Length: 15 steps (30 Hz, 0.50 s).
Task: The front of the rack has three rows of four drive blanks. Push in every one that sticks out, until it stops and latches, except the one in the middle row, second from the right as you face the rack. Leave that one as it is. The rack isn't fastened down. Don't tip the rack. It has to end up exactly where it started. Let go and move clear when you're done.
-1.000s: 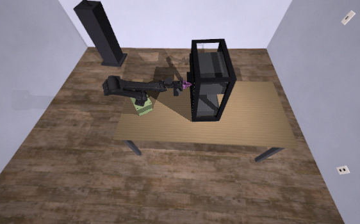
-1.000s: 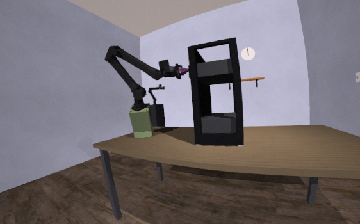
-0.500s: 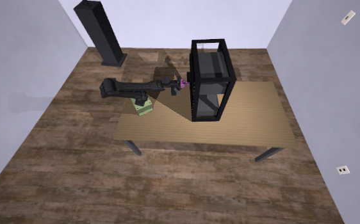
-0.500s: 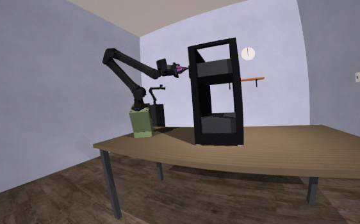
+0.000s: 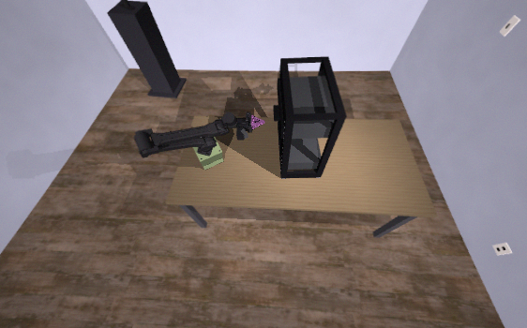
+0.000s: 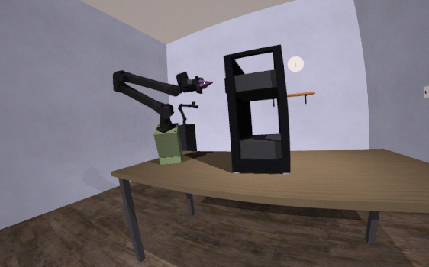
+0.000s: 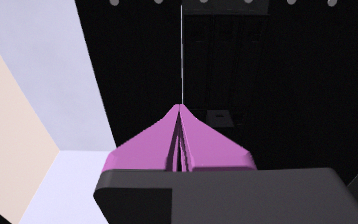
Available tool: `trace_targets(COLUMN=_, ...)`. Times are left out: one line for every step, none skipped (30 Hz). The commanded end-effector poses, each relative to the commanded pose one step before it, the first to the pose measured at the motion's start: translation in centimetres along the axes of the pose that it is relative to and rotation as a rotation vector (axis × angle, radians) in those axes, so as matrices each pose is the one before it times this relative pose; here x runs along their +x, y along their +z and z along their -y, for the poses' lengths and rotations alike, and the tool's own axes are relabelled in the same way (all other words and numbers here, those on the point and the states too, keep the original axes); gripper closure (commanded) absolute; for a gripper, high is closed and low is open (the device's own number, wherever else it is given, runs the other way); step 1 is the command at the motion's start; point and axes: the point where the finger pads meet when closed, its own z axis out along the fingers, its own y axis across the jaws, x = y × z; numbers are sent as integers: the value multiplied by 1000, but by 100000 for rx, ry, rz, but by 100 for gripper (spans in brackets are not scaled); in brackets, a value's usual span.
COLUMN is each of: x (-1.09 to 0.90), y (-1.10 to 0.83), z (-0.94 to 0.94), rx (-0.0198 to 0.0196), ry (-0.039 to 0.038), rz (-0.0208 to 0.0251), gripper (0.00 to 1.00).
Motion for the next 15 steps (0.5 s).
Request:
trace_targets(x=514, y=-589, z=559, rx=1491, ry=-2565, rz=-1565, gripper=100)
trace_targets(x=-75, y=77, z=203, rx=584, ry=-275, rz=298, gripper=100)
trace_targets(x=106, y=191, z=506, rx=1471, ry=-667, rz=-96, gripper=100)
trace_targets(x=-3, y=2, z=-36, rx=-167, ry=46, rz=-34, gripper=100)
trace_targets(x=-126, y=-1, z=-245, rx=-979, ry=432, rz=494, gripper=100)
trace_targets(x=-40, y=-5, z=-71, rx=-268, ry=120, rz=142, gripper=100)
trace_targets(x=0, y=0, z=0, rx=0, ry=0, rz=0, gripper=100)
trace_targets(x=0, y=0, z=0, rx=0, ry=0, rz=0, gripper=100)
trace_targets(x=-169, y=-90, z=-243, rx=-714, ry=318, rz=379, gripper=100)
trace_targets(x=-4, y=-2, z=-6, rx=-19, ry=8, rz=10, gripper=100)
trace_targets(x=0, y=0, z=0, rx=1, ry=-1, rz=-1, gripper=100)
trace_targets(x=0, y=0, z=0, rx=0, ry=0, rz=0, gripper=100)
trace_targets(x=0, y=0, z=0, rx=0, ry=0, rz=0, gripper=100)
trace_targets(x=0, y=0, z=0, rx=0, ry=0, rz=0, gripper=100)
trace_targets(x=0, y=0, z=0, rx=1, ry=0, rz=0, gripper=100)
